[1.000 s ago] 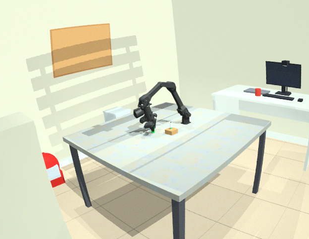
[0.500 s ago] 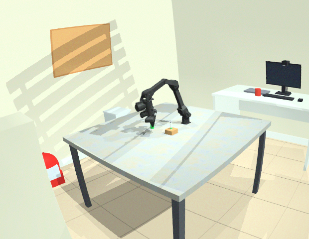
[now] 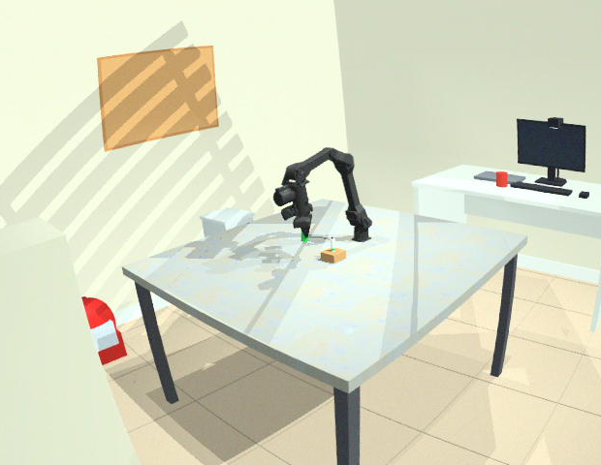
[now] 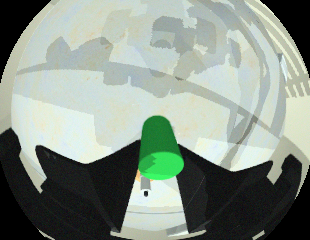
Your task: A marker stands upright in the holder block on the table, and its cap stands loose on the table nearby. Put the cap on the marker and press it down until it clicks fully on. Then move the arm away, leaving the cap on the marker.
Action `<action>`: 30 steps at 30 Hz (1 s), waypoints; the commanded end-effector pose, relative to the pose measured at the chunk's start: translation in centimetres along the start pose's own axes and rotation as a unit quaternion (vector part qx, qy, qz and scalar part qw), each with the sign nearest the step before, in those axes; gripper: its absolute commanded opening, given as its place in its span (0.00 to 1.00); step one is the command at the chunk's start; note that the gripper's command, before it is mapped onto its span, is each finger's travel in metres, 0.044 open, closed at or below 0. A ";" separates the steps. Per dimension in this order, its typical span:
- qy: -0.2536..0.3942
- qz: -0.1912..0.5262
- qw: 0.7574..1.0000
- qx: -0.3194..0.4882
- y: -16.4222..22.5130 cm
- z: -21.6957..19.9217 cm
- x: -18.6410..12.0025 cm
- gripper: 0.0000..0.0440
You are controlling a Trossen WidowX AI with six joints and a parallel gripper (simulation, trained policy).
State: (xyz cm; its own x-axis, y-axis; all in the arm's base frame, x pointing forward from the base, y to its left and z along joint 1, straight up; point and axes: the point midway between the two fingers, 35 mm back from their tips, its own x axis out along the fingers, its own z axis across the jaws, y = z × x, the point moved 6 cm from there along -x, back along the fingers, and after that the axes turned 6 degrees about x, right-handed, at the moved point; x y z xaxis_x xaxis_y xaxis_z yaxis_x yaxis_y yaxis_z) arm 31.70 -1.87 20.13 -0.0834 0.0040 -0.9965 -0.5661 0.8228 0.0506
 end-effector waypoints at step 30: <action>0.023 0.015 0.998 -0.063 10.0 -0.4 -2.0 0.00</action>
State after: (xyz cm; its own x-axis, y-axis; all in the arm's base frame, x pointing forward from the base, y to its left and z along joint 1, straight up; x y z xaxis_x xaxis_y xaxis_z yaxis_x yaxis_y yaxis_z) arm 26.26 5.89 22.88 -0.1323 -0.0023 -0.9912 -0.6611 0.7453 0.0865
